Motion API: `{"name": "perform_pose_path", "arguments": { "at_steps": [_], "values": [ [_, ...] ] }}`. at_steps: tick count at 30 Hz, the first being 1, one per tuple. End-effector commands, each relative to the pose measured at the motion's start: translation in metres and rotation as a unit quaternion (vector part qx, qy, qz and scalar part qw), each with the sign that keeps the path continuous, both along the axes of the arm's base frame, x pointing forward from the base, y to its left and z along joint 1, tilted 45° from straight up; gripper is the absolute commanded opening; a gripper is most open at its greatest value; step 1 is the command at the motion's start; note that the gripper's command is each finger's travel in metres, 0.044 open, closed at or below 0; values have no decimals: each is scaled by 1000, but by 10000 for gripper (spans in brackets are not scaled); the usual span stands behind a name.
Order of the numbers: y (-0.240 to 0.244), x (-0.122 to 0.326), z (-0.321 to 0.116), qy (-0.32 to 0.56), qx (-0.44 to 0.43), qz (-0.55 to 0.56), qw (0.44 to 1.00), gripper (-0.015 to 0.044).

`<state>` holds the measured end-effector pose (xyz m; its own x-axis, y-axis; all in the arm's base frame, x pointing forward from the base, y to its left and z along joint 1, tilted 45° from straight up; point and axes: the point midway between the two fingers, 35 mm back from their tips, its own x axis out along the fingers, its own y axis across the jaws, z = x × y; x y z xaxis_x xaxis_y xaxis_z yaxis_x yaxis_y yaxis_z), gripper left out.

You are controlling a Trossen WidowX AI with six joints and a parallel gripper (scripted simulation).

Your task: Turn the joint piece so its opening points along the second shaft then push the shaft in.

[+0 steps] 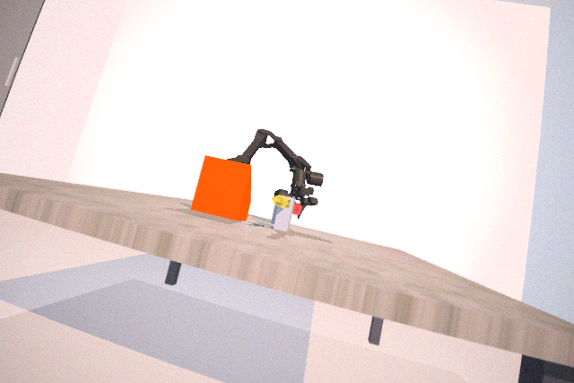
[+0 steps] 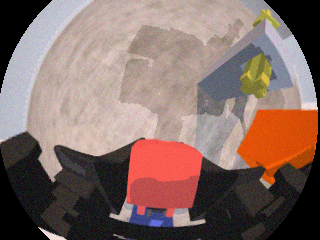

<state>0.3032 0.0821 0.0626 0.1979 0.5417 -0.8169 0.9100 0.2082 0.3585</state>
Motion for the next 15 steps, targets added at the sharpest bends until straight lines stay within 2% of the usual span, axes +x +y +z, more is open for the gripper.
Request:
{"name": "perform_pose_path", "arguments": {
  "at_steps": [1,10,15],
  "values": [
    [0,0,0,0,0,0,1000,0],
    [0,0,0,0,0,0,1000,0],
    [0,0,0,0,0,0,1000,131]
  ]
}}
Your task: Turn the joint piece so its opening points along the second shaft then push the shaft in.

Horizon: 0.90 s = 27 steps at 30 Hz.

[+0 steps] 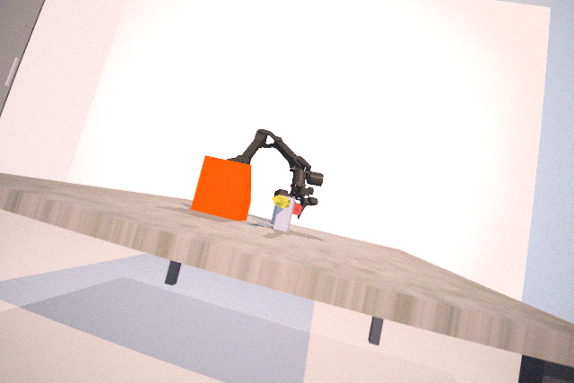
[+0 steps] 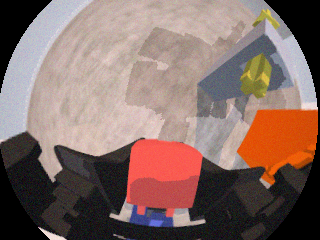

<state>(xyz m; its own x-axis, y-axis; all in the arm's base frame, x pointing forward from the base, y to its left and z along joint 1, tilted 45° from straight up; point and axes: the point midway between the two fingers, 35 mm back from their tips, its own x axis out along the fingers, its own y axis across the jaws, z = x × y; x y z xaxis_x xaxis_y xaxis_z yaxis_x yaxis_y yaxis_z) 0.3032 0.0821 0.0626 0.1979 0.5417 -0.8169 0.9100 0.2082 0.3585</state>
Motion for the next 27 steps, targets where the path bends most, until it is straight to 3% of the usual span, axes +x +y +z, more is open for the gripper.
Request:
{"name": "perform_pose_path", "arguments": {
  "at_steps": [1,3,14,27],
  "values": [
    [0,0,0,0,0,0,1000,147],
    [0,0,0,0,0,0,1000,147],
    [0,0,0,0,0,0,1000,436],
    [0,0,0,1,2,1,1000,440]
  ]
}}
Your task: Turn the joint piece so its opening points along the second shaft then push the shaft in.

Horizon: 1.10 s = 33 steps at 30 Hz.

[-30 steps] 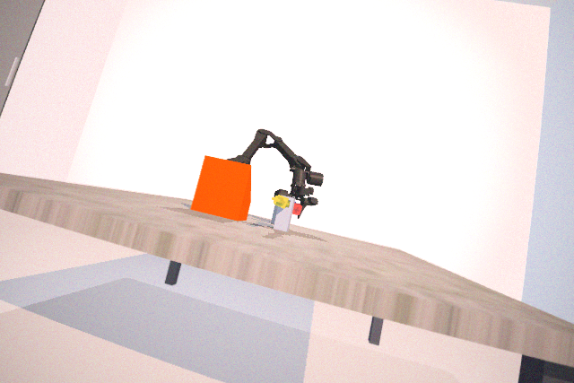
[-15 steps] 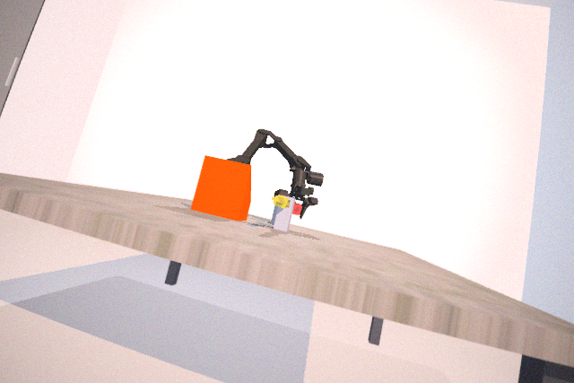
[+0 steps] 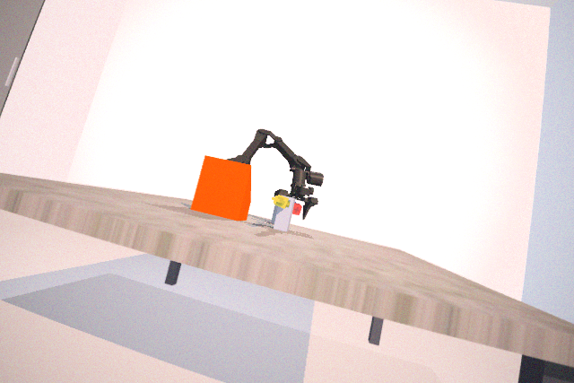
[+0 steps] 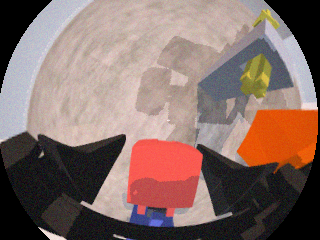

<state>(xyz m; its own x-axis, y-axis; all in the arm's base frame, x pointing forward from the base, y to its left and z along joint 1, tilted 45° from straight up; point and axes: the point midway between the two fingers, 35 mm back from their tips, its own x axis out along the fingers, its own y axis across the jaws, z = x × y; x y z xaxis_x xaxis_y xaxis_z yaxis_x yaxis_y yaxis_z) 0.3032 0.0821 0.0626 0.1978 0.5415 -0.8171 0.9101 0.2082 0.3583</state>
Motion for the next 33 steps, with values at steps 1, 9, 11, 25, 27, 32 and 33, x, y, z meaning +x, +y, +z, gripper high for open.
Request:
{"name": "perform_pose_path", "arguments": {
  "at_steps": [1,9,11,25,27,32,33],
  "values": [
    [-2,-1,1,3,7,5,1000,440],
    [-19,-4,20,21,93,37,995,440],
    [-19,-4,20,21,93,37,995,440],
    [-40,-2,37,-36,69,104,991,440],
    [-48,-1,43,-56,63,130,988,440],
    [-66,-3,60,-108,47,193,974,440],
    [-70,-3,64,-118,44,206,970,440]
  ]
}}
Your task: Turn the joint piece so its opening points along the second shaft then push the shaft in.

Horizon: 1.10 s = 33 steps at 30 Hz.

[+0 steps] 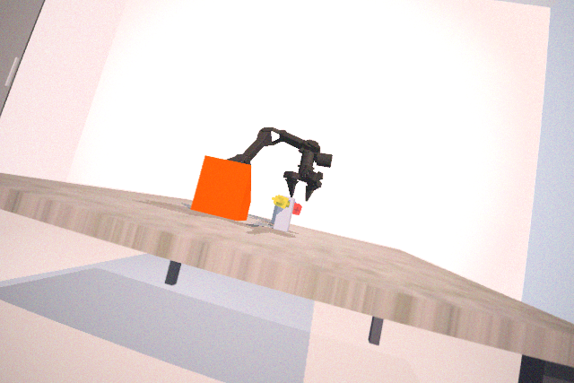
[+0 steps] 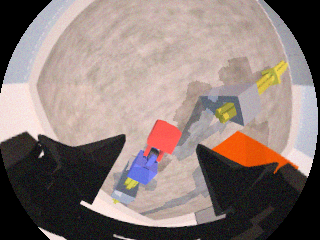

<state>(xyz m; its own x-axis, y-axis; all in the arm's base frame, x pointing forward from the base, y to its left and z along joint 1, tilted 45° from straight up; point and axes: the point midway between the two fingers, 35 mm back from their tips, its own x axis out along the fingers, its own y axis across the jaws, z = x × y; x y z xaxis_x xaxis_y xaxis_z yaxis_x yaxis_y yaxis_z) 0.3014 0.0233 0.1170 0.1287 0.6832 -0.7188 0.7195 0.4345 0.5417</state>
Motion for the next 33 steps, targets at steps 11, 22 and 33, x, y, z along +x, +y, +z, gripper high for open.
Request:
{"name": "perform_pose_path", "arguments": {
  "at_steps": [11,22,33],
  "values": [
    [-49,-13,50,-162,-29,169,972,440],
    [-59,-14,52,-208,-35,217,953,440],
    [-54,2,10,-221,-32,237,945,440]
  ]
}}
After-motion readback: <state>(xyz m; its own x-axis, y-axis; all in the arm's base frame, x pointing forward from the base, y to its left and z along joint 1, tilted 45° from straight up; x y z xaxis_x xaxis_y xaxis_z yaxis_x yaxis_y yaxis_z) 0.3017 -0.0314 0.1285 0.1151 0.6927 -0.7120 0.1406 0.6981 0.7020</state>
